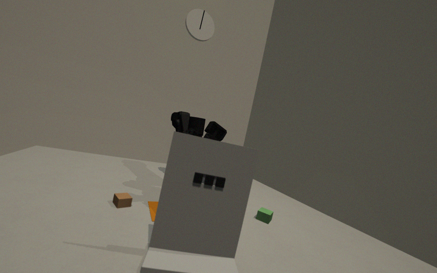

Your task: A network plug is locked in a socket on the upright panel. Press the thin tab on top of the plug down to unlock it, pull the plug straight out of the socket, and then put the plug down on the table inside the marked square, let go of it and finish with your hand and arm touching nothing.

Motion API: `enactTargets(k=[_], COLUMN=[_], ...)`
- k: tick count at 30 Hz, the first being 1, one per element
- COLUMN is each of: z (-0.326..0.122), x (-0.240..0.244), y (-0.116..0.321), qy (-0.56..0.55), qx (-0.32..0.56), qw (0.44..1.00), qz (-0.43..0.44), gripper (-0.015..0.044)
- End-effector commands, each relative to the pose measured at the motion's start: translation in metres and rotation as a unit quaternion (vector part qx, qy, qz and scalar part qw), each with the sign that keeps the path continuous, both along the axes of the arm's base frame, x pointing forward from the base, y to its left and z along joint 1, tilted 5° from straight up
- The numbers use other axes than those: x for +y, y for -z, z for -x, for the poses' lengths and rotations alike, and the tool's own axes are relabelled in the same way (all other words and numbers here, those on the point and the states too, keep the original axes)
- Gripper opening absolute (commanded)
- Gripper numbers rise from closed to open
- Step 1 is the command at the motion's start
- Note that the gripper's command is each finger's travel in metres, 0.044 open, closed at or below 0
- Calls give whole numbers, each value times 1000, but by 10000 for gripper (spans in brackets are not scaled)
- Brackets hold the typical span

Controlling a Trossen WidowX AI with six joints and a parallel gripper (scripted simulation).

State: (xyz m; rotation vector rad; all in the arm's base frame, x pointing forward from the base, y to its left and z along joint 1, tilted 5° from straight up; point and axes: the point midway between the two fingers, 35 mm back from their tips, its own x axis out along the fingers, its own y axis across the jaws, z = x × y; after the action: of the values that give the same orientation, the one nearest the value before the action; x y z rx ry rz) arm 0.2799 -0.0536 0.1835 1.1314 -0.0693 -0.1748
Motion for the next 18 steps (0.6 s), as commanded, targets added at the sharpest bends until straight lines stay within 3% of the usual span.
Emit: enactTargets(k=[1,6,18], z=[8,19,10], x=[-5,-11,-16], y=[15,33,31], qy=[14,32,34], qx=[-7,-18,-24], qw=[998,990,988], qz=[-62,-137,-146], gripper=[156,156,156])
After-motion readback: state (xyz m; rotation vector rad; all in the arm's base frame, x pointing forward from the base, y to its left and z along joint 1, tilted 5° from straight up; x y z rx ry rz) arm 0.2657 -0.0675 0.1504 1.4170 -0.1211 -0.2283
